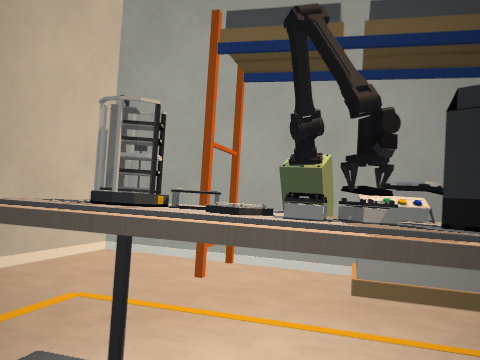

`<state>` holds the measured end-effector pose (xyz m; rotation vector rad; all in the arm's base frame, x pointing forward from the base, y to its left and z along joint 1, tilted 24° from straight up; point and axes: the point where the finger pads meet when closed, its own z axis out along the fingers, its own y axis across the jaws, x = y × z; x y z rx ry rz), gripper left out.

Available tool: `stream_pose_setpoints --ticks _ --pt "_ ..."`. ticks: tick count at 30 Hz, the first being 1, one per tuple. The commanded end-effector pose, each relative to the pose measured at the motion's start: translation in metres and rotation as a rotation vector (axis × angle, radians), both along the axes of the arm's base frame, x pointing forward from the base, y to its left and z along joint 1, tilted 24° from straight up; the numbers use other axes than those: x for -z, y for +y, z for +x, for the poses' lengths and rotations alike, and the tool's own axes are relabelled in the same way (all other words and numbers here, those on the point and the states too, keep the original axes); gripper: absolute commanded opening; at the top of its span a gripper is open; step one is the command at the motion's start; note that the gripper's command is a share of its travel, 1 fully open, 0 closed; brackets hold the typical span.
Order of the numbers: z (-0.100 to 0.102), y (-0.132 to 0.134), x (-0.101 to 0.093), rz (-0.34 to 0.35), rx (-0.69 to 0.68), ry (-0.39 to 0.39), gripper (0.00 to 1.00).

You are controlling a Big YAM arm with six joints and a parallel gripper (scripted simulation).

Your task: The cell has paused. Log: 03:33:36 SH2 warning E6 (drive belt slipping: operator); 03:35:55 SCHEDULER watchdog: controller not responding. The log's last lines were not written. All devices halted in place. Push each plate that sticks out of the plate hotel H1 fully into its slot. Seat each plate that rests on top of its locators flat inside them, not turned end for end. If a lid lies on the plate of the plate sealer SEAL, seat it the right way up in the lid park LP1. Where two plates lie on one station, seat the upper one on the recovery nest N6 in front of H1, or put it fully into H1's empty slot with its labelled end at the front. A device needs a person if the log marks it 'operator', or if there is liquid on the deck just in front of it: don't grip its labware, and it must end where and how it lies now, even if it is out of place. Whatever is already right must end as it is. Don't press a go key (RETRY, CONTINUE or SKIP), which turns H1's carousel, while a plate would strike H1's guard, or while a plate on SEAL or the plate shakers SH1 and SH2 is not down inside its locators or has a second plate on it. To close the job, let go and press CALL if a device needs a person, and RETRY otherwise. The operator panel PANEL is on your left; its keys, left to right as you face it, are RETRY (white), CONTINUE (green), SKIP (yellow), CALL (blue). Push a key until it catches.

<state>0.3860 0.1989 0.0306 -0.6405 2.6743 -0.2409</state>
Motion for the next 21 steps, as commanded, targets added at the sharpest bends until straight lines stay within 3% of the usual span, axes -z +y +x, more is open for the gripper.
stream_pose_setpoints --ticks 1,8,13,14,21 --pt "0.011 0.012 -0.025 0.025 0.002 -0.041 0.84" --pt "0.002 0.006 -0.014 0.003 0.0 -0.01 0.84" --pt "0.005 0.014 -0.033 0.025 -0.003 -0.039 0.84" --pt "0.002 0.006 -0.02 0.01 0.0 -0.019 0.84" --pt "0.002 0.006 -0.02 0.01 0.0 -0.019 0.84"
